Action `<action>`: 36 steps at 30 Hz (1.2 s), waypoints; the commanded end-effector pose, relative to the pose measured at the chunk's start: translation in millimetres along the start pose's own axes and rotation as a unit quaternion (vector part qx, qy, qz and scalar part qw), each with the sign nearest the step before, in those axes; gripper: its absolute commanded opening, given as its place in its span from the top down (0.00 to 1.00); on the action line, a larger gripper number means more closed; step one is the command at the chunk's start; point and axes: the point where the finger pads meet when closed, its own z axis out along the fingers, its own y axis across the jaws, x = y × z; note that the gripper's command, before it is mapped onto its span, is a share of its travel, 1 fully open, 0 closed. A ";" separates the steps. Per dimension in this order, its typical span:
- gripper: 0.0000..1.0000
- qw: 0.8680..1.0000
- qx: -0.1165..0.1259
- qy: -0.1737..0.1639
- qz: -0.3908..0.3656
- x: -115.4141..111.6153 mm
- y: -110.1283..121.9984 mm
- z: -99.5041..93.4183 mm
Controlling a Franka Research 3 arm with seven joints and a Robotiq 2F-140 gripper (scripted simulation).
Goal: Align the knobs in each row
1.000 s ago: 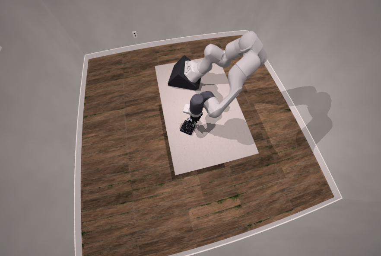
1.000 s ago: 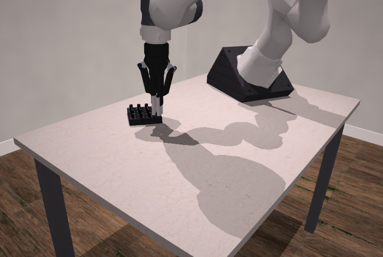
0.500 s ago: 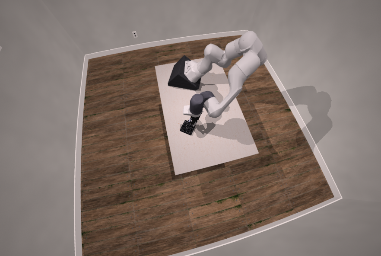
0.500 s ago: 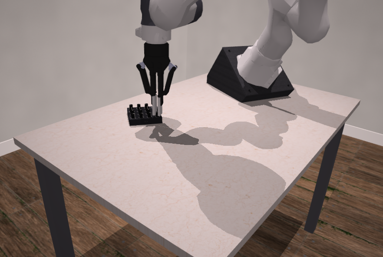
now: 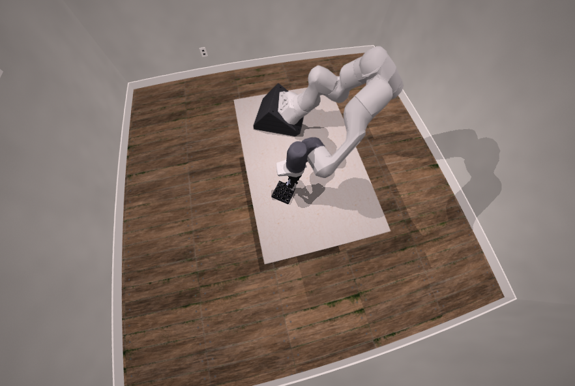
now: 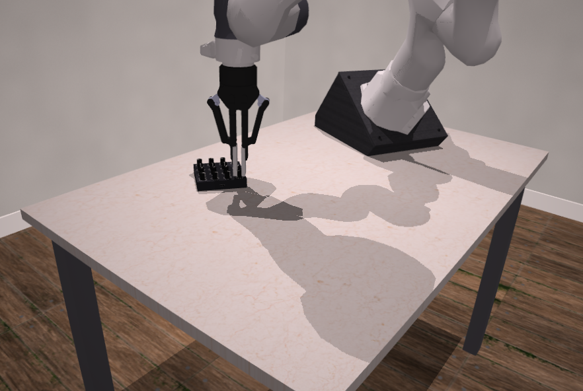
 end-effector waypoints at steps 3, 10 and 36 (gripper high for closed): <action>0.95 0.996 0.004 -0.003 -0.090 -0.2 -1.1 0.3; 0.95 0.993 0.004 -0.003 -0.115 -0.2 -1.1 0.3; 0.95 0.990 0.005 -0.003 -0.143 -0.2 -1.1 0.3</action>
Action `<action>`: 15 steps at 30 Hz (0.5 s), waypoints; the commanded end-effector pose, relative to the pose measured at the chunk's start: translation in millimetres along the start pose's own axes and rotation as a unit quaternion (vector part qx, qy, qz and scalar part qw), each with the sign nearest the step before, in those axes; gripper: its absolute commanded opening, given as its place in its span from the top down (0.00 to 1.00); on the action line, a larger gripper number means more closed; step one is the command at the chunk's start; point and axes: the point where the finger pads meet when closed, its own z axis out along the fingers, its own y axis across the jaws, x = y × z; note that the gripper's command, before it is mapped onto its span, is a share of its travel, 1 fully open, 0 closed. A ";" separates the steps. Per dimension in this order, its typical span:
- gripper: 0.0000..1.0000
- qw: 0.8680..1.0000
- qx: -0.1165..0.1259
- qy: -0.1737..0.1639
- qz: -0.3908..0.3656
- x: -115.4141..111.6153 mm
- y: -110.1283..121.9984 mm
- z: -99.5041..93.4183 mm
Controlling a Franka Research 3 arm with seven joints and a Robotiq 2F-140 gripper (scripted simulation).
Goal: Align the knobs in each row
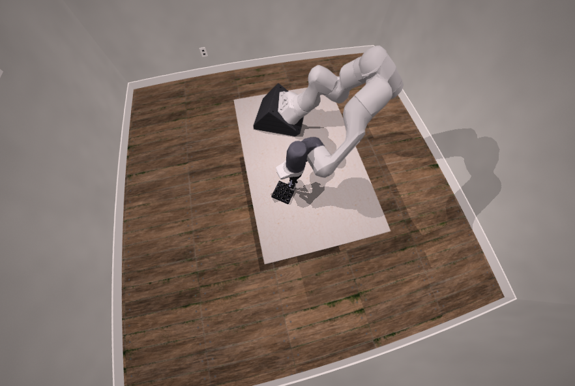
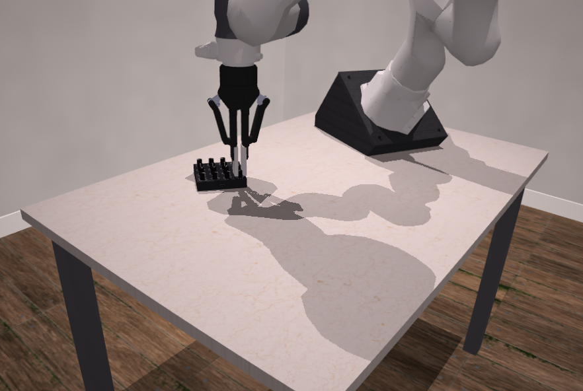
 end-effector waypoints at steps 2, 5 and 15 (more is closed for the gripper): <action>0.95 1.000 0.003 0.000 -0.010 -0.1 -1.2 0.4; 0.95 1.000 0.003 0.000 -0.010 -0.1 -1.2 0.4; 0.88 1.000 0.003 0.000 -0.010 -0.1 -1.2 0.4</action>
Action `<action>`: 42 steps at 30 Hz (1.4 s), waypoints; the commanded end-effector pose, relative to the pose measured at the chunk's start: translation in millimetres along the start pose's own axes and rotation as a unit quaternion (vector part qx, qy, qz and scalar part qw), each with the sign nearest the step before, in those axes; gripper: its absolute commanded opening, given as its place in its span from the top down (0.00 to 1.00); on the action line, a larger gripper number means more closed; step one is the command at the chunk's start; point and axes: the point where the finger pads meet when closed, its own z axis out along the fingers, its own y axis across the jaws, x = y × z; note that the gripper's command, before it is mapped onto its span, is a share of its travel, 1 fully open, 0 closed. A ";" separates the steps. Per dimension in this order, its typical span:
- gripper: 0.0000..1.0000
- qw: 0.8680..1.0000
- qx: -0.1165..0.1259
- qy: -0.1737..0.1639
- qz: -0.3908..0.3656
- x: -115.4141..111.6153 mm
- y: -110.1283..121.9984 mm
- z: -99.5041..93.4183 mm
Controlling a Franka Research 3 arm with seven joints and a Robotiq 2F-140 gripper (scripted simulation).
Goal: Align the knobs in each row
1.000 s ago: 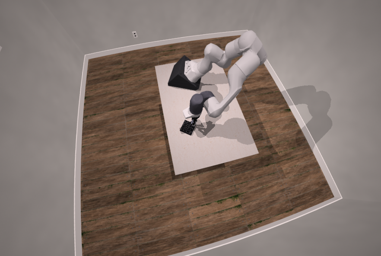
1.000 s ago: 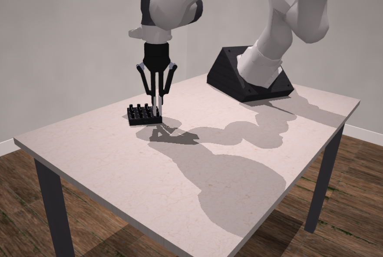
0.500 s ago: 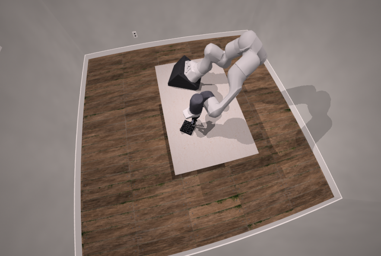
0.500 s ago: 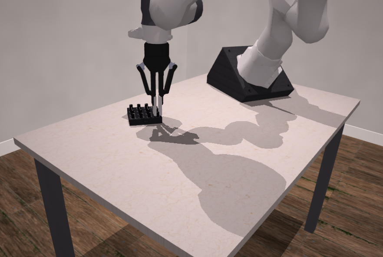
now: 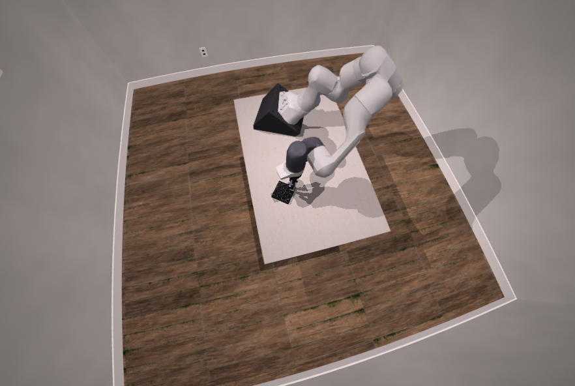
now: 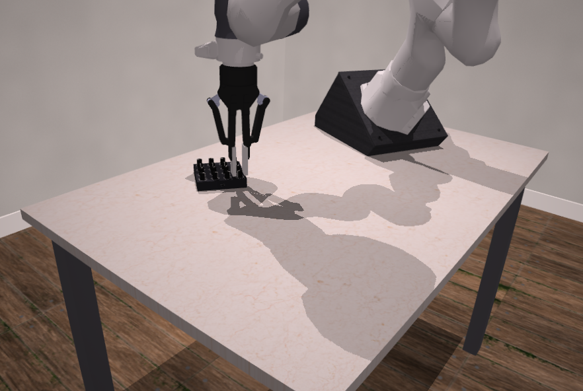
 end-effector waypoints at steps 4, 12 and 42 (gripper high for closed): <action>0.88 1.000 0.002 0.000 -0.004 -0.2 -0.5 0.5; 0.88 1.000 0.002 0.000 -0.004 -0.2 -0.5 0.4; 0.88 1.000 0.002 0.000 -0.004 -0.2 -0.4 -37.5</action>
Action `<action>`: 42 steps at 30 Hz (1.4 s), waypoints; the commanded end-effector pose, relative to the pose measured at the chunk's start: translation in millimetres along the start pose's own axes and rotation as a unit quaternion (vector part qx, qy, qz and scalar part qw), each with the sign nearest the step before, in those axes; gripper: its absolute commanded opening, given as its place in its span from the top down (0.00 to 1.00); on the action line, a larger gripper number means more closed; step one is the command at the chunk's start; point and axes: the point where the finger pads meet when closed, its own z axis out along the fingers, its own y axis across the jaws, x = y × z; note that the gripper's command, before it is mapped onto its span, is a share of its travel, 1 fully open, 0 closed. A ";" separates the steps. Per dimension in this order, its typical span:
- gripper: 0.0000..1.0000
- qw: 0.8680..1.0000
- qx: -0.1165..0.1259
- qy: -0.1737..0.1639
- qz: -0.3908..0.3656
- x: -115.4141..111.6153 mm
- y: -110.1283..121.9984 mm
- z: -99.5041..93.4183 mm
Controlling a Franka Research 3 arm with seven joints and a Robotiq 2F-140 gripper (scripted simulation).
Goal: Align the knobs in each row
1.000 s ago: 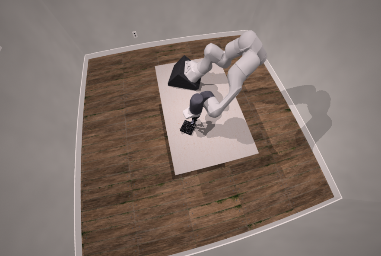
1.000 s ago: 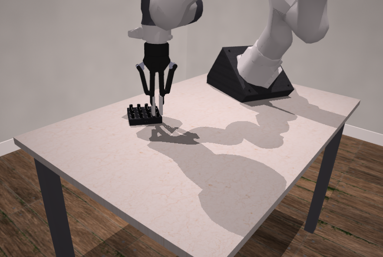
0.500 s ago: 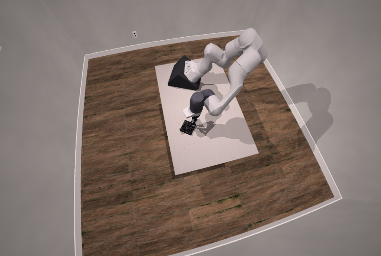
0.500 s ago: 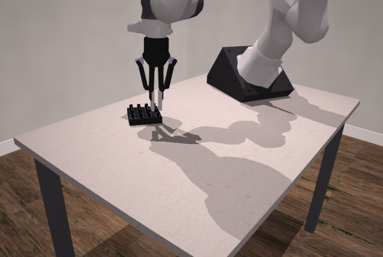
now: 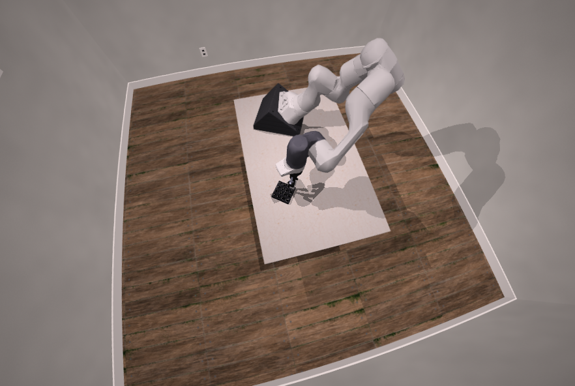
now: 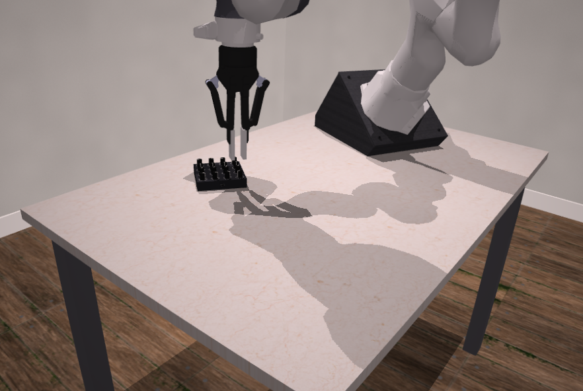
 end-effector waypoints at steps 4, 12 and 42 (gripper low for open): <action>0.88 1.000 -0.003 -0.001 0.007 0.1 2.5 -0.4; 0.88 0.996 -0.003 -0.001 0.091 0.2 2.6 -2.4; 0.88 0.954 -0.003 0.000 0.300 0.4 2.9 -7.5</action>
